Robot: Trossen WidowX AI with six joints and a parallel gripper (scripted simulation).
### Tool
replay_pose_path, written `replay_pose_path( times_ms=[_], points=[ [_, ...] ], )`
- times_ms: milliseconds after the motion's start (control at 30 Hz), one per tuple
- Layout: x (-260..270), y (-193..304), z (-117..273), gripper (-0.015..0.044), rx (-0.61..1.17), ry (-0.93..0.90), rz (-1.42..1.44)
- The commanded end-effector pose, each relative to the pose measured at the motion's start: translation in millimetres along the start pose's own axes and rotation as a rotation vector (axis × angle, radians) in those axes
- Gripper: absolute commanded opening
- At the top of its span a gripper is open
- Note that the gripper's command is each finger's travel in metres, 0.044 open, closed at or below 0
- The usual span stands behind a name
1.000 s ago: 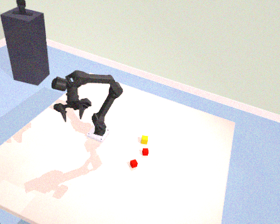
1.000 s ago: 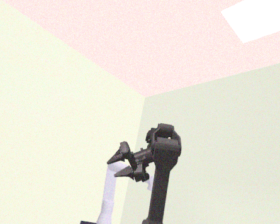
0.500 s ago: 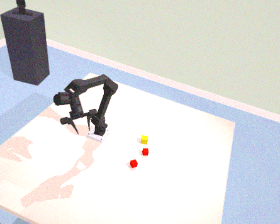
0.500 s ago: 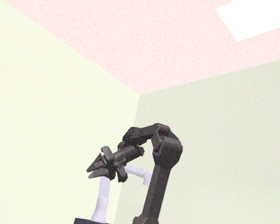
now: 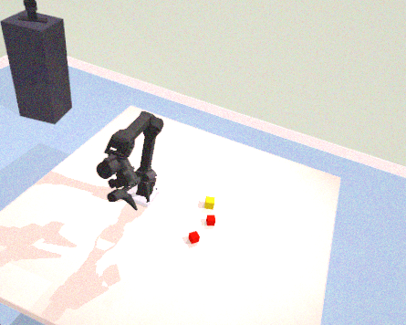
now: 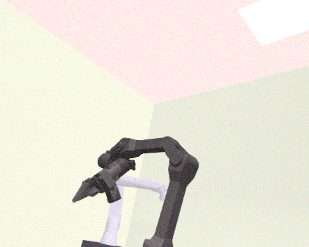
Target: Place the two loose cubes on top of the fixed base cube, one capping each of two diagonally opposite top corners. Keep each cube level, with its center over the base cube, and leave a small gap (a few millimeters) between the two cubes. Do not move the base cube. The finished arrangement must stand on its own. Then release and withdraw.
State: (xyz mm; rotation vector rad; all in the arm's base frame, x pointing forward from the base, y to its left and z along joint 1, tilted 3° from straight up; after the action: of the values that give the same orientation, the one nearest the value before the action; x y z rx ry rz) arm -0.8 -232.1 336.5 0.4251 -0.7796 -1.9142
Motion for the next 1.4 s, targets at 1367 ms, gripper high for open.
replay_pose_path(
  times_ms=[1367],
  points=[
    [-200.4,110.2,-177.9,0.0265,-0.302,0.67,1.714]
  ],
)
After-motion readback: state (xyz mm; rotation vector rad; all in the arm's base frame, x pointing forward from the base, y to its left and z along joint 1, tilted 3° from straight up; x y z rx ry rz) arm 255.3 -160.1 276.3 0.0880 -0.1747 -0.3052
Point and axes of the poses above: the point midway between the two fingers, 35 mm back from their tips, its own z axis back along the fingers, its own x axis across the jaws, y = z × x, the point moved 10 cm from there along z, back along the fingers, and after that the axes turned 4 degrees about z, right-handed, at the moved point
